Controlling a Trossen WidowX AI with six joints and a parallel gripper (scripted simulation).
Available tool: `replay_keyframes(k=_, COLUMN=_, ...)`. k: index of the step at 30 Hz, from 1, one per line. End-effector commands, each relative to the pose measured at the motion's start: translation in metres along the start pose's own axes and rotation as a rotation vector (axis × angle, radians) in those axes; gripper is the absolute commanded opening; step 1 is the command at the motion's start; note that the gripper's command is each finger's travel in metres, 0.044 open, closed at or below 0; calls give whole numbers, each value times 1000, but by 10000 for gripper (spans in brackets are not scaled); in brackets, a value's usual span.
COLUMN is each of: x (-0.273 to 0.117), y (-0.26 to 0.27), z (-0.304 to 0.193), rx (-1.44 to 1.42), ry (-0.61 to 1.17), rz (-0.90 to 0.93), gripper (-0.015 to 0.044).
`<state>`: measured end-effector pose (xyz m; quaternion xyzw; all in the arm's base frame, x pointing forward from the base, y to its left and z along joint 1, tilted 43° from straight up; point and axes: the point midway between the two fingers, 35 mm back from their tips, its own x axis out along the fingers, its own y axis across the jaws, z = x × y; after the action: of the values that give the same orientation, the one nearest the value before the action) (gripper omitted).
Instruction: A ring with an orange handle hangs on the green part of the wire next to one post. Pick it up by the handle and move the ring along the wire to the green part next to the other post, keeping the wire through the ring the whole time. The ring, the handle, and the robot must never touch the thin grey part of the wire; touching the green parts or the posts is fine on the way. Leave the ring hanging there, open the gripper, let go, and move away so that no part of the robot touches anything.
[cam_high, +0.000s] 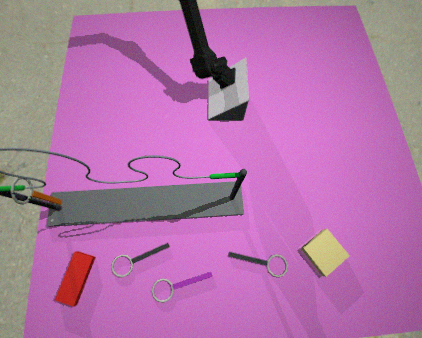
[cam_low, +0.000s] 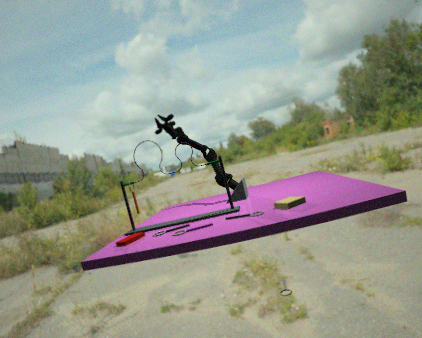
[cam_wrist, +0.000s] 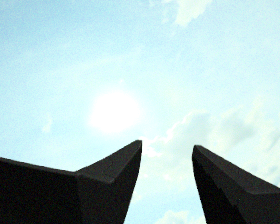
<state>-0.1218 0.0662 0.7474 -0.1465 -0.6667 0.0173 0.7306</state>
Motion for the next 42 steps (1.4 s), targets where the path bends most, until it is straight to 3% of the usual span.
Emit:
replay_keyframes(k=1, x=10, y=7, z=-61, rx=-80, ry=116, rz=51, gripper=160)
replay_keyframes(k=3, x=13, y=9, z=-90, rx=-117, ry=170, rz=78, gripper=160)
replay_keyframes(k=7, x=16, y=4, z=-97, rx=-104, ry=170, rz=32, gripper=160)
replay_keyframes(k=22, x=-17, y=-20, z=-308, rx=-321, ry=571, rz=223, gripper=160)
replay_keyframes(k=29, x=-64, y=-50, z=-392, rx=-379, ry=753, rz=307, gripper=160)
replay_keyframes(k=42, x=-193, y=-123, z=-510, rx=-394, ry=1066, rz=456, gripper=160)
